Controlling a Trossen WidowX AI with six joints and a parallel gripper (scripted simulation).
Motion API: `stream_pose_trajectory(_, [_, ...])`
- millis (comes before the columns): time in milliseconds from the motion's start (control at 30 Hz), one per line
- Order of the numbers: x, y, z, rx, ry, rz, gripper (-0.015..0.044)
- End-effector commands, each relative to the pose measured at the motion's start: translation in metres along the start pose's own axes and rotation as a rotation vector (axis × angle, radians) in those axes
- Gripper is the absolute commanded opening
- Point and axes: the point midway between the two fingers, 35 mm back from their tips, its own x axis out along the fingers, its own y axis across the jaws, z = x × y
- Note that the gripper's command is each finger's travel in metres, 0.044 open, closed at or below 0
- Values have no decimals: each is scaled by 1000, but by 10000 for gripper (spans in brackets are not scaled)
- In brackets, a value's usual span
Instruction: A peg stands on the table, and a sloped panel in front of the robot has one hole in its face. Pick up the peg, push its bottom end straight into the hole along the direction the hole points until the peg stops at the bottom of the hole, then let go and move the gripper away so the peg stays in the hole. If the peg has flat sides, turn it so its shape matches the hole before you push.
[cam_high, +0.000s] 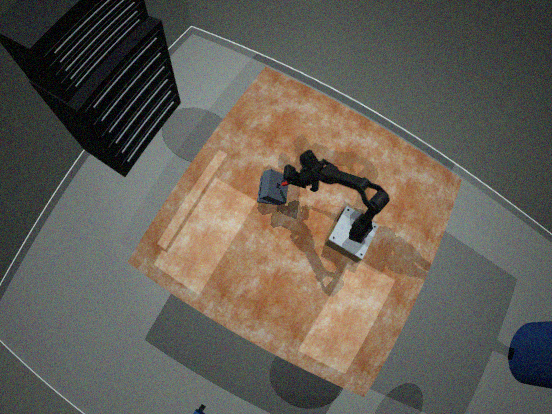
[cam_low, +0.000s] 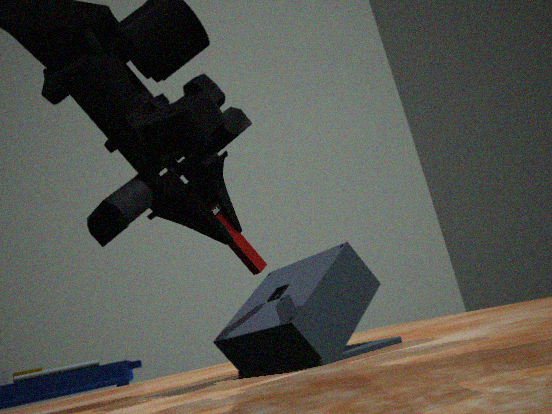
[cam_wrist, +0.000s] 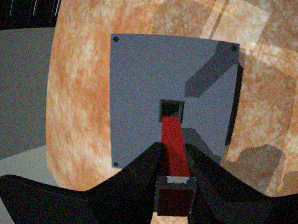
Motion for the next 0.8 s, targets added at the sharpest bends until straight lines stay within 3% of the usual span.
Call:
stream_pose_trajectory(0, [5,-1,0,5,1,-4,0])
stream_pose_trajectory(767, [18,0,-1,0,3,2,0])
